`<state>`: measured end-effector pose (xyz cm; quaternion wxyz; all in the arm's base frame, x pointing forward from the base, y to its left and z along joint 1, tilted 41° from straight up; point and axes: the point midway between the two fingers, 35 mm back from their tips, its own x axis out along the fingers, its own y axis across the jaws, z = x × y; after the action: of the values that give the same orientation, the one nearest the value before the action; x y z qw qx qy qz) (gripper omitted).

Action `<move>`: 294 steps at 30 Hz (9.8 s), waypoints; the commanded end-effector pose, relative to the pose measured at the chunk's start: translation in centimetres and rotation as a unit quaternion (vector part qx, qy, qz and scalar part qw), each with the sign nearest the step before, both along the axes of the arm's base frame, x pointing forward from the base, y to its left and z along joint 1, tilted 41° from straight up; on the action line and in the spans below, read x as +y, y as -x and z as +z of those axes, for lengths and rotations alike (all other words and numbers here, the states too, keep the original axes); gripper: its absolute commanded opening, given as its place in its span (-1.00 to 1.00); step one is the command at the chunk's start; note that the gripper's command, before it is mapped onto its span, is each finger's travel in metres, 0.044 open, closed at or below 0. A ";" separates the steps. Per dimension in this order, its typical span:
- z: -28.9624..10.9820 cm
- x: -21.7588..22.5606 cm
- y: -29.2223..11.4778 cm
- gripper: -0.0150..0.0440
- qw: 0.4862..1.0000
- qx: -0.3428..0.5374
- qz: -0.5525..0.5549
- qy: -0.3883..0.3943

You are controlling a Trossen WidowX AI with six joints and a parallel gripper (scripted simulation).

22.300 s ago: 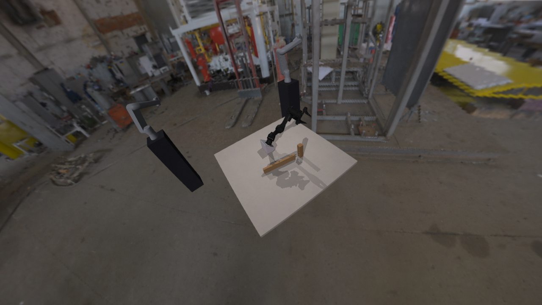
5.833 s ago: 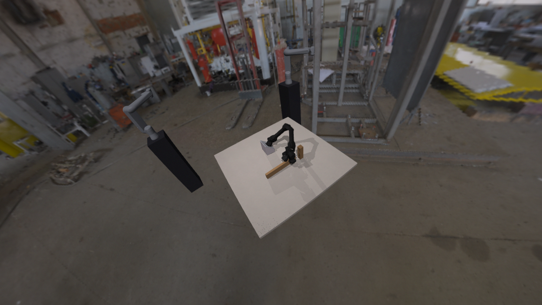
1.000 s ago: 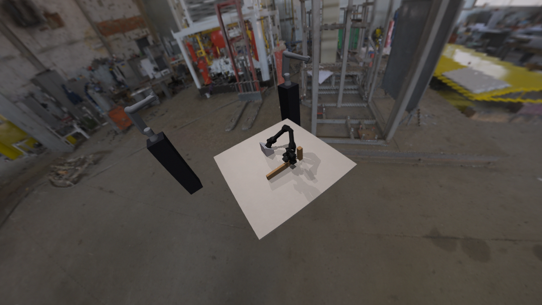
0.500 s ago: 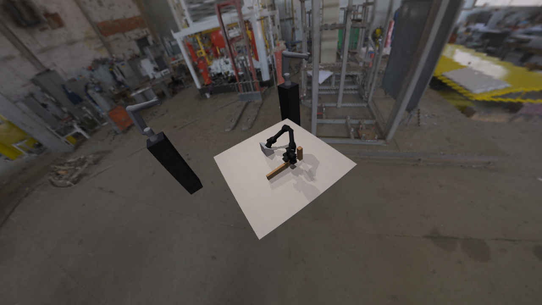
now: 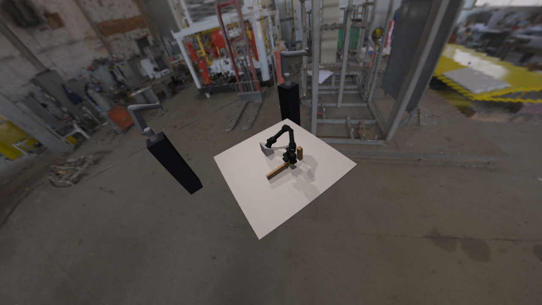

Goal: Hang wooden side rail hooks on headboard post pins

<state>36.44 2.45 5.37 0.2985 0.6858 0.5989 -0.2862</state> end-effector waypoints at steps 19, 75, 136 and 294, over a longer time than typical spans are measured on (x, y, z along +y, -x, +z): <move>0.5 0.0 -0.1 -0.49 1.000 -0.003 -0.004 0.001; 0.9 0.5 -0.2 -0.49 1.000 -0.003 -0.004 0.001; 1.3 1.0 -0.1 -0.49 1.000 -0.003 -0.004 0.001; 2.4 2.4 -0.3 -0.49 1.000 -0.004 -0.004 0.000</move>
<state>36.57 4.86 7.48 0.2987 0.6866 0.5981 -0.2858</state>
